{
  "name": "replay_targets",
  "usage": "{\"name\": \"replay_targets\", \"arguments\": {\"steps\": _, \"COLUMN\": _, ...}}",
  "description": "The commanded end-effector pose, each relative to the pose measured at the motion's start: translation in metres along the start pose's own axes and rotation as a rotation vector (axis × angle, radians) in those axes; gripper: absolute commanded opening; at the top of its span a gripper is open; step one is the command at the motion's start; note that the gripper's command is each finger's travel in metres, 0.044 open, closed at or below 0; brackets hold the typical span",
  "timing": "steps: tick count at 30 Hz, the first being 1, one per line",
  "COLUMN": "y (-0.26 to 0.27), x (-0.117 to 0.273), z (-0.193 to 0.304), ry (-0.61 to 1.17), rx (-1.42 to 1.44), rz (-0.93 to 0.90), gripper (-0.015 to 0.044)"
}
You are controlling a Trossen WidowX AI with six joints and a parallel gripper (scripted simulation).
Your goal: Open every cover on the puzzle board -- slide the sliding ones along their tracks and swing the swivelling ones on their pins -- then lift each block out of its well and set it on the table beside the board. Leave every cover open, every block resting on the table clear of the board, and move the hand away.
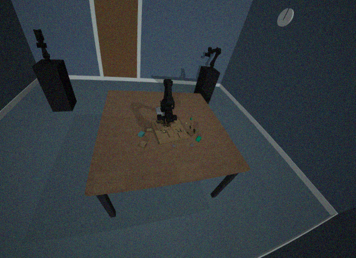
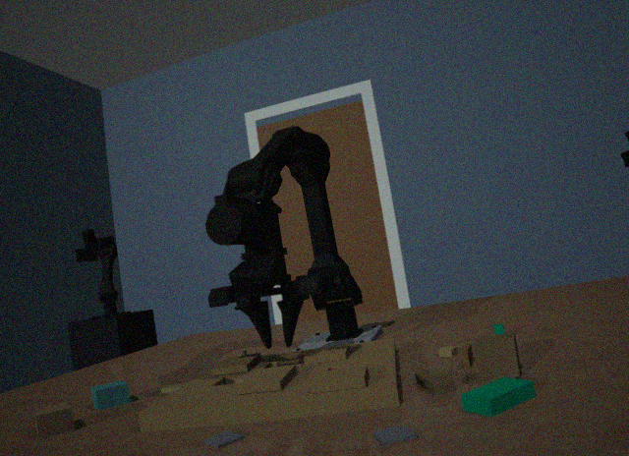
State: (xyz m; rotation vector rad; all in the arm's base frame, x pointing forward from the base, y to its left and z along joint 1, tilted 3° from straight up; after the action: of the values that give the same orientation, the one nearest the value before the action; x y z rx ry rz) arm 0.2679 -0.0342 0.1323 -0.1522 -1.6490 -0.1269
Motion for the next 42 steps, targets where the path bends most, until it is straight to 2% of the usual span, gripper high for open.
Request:
{"name": "replay_targets", "arguments": {"steps": 1, "y": 0.0, "x": 0.0, "z": -0.001, "ry": -0.001, "rx": 0.0, "rz": -0.003, "gripper": 0.0144}}
{"name": "replay_targets", "arguments": {"steps": 42, "y": 0.001, "x": -0.024, "z": 0.0, "ry": -0.001, "rx": 0.0, "rz": -0.003, "gripper": 0.0144}}
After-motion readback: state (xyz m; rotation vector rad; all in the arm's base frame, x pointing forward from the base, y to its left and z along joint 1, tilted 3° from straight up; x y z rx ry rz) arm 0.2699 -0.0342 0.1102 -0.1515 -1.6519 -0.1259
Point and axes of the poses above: the point midway between the two fingers, 35 mm back from their tips, its own x axis back along the fingers, its own y axis across the jaws, z = x × y, the point moved 4 cm from there along x, back along the fingers, and after that the axes turned 5 degrees about -x, right-handed, at the moved point
